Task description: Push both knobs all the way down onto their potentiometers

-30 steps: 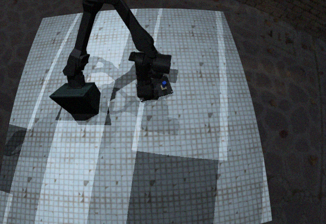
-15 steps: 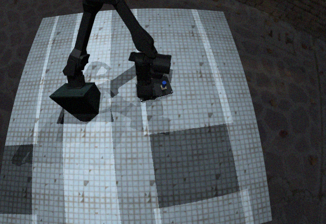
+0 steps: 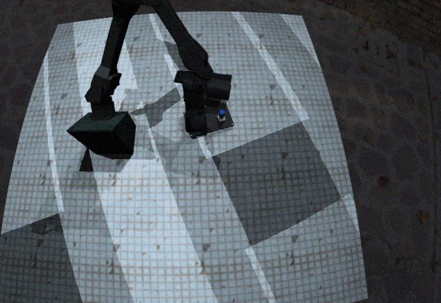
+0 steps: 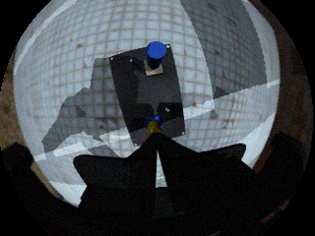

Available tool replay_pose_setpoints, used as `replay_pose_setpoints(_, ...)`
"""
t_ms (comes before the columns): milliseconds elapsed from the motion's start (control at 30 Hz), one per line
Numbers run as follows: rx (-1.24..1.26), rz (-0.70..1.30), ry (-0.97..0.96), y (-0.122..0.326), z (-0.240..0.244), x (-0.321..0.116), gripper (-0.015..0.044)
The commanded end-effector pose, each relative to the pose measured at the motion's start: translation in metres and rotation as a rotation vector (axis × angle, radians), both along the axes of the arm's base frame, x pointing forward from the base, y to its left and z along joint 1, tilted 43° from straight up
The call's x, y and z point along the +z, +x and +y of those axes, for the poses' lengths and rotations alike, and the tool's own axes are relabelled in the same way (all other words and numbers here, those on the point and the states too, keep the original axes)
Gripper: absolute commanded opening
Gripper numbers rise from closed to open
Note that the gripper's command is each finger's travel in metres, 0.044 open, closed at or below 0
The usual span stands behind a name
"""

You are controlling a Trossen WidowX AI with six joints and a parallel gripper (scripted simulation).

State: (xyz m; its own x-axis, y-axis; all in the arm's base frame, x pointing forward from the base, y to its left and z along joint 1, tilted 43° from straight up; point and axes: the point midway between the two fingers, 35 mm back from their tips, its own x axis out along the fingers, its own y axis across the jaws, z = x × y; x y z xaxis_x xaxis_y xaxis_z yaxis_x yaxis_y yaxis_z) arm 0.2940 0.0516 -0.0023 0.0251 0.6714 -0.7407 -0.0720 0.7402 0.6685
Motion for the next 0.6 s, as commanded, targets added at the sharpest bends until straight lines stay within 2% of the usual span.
replay_pose_setpoints(0, 0.01, -0.001, 0.004, 0.001, 0.005, -0.003, 0.0)
replay_pose_setpoints(567, 0.01, -0.001, 0.003, 0.001, -0.007, 0.009, 0.0)
